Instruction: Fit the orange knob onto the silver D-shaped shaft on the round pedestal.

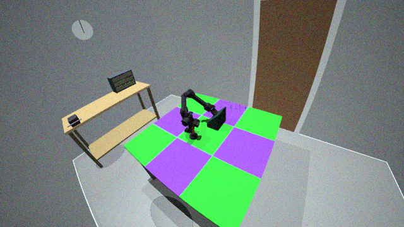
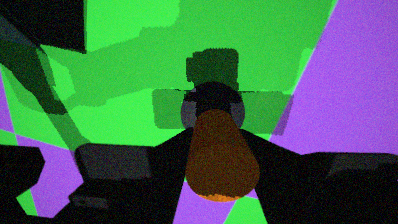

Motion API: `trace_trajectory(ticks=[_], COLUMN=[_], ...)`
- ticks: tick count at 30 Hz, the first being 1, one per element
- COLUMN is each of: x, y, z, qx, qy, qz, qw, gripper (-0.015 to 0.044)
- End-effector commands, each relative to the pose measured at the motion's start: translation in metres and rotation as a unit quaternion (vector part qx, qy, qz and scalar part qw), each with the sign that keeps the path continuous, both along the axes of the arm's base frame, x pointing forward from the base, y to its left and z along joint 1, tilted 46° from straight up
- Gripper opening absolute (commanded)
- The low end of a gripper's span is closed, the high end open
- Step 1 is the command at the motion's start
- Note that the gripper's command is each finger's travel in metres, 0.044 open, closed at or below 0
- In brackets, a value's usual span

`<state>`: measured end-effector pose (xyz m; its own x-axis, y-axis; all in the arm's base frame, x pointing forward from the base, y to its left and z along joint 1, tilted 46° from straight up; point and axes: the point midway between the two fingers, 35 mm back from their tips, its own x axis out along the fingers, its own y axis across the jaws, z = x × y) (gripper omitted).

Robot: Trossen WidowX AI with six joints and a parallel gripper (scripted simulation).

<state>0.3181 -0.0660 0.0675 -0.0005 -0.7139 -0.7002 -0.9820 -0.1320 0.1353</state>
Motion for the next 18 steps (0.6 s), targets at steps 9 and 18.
trace_trajectory(ticks=[9,18], x=[-0.0005,0.0005], y=[0.0008,0.0023], z=[0.0018,0.0038], qx=[-0.001,-0.001], qy=[0.000,0.044], qz=[0.001,0.044], qw=[1.000,0.998], gripper=[0.0000,0.0000])
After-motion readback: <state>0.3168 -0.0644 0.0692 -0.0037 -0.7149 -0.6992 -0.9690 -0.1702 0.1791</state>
